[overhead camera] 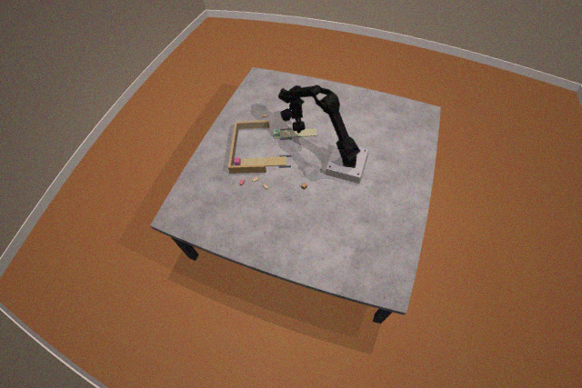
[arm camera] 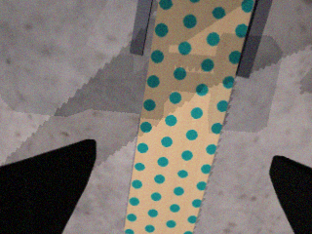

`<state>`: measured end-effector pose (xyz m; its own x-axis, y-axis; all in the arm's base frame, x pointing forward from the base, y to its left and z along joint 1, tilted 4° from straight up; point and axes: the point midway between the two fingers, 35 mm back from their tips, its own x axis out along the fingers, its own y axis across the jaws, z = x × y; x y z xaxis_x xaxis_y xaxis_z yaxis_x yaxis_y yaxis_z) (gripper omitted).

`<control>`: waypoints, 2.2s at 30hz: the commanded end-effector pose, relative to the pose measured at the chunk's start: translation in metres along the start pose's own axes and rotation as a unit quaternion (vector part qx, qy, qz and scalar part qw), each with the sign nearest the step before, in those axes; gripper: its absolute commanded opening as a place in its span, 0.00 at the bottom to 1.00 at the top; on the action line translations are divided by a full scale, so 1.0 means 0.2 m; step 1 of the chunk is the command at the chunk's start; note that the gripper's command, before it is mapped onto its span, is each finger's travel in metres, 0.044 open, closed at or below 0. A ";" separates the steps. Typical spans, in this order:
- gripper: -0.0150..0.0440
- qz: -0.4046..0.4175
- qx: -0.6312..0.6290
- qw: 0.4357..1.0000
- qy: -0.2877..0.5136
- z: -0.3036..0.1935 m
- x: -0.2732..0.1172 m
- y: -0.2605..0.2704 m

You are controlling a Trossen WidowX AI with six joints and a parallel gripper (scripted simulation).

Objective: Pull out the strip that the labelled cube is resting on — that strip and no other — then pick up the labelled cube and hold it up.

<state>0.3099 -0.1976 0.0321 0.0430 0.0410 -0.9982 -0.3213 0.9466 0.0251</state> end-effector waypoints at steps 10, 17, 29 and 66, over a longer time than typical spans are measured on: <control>1.00 0.001 0.002 1.000 -0.003 0.27 -0.03 -0.02; 1.00 0.001 0.001 1.000 -0.005 0.42 -0.05 -0.03; 0.87 0.001 0.001 1.000 -0.006 0.60 -0.06 -0.03; 0.63 -0.001 -0.001 1.000 -0.006 0.60 0.20 -0.04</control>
<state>0.4276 -0.1643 -0.0014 0.0539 0.0442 -0.9976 -0.3228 0.9462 0.0245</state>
